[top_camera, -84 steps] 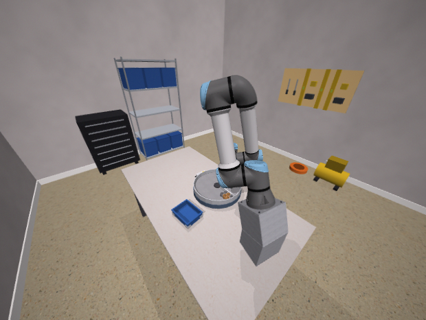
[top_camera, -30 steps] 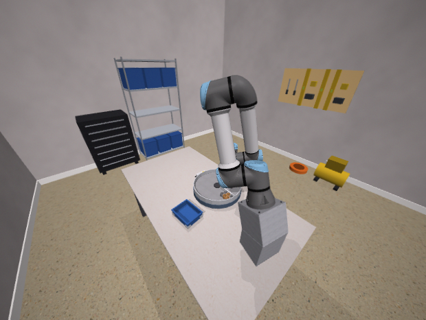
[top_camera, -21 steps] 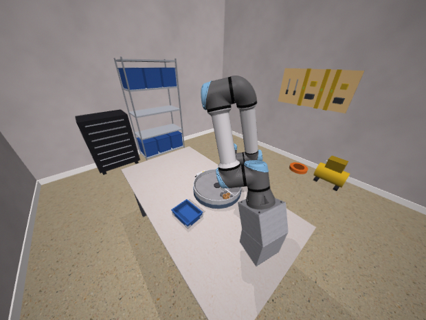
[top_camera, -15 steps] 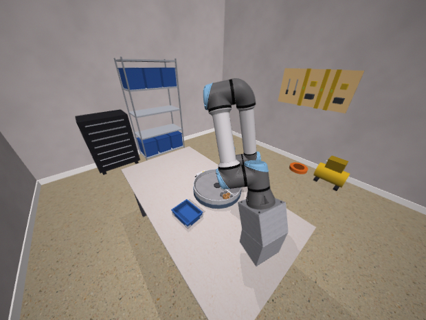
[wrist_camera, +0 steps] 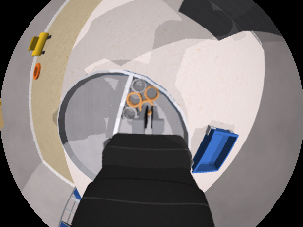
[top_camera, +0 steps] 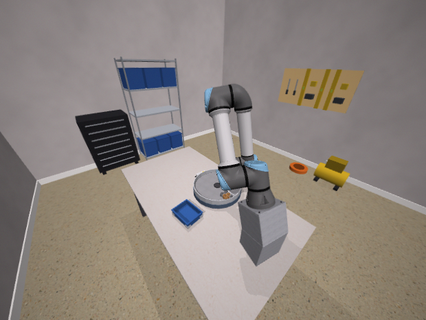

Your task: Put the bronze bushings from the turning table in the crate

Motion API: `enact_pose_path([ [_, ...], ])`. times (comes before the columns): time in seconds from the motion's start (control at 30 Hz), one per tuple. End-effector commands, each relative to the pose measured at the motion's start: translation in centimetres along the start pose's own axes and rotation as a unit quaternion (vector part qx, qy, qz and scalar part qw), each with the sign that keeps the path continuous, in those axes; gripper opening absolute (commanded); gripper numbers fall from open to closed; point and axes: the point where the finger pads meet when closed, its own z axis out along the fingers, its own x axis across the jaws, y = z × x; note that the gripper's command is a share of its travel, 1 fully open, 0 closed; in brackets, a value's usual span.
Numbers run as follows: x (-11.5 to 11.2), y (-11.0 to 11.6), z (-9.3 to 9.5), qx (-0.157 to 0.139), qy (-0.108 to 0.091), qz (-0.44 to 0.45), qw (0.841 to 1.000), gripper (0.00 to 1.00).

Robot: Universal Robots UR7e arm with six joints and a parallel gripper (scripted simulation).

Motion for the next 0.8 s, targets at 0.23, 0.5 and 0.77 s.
enact_pose_path([
  [0.23,0.45,0.82,1.17,0.001,-0.008,0.023,1.000,0.27],
  [0.5,0.44,0.73,1.05,0.001,-0.005,0.020,1.000,0.42],
  [0.77,0.44,0.73,1.05,0.001,-0.005,0.020,1.000,0.42],
])
